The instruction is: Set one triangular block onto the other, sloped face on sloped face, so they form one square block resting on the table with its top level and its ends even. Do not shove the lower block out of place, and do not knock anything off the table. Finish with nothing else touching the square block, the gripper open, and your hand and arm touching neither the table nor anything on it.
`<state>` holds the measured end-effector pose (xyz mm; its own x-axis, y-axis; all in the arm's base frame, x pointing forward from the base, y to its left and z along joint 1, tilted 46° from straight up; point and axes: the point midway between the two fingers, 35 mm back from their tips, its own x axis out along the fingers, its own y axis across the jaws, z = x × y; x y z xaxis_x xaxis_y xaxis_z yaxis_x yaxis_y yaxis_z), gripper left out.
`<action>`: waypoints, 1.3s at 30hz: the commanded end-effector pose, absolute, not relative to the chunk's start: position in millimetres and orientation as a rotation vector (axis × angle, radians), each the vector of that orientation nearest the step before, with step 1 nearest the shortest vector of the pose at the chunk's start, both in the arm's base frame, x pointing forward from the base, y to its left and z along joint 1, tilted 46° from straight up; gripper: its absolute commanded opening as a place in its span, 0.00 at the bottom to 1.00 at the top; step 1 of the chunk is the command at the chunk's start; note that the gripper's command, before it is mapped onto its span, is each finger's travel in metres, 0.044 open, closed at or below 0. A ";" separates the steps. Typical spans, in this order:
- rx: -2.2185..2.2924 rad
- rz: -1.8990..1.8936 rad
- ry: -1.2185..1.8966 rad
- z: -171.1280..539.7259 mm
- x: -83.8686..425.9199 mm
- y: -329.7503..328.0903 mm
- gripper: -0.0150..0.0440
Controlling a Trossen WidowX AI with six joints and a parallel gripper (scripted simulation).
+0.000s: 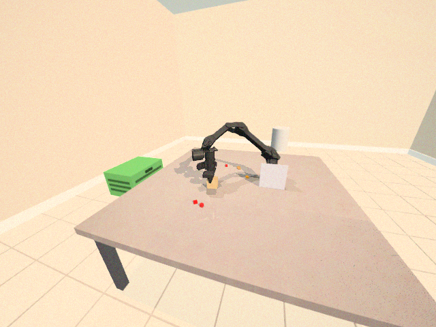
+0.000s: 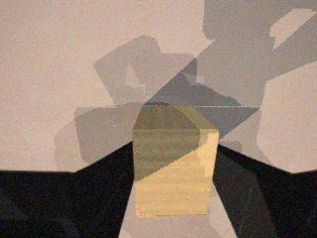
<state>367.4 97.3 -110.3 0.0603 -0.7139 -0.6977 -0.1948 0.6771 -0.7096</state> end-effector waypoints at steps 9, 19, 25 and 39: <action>-0.792 -0.463 1.493 -110.7 367.2 96.8 0.25; -0.792 -0.462 1.493 -110.8 367.2 96.7 0.48; -0.792 -0.462 1.493 -110.8 367.2 96.7 0.74; -0.792 -0.462 1.493 -110.8 367.2 96.7 1.00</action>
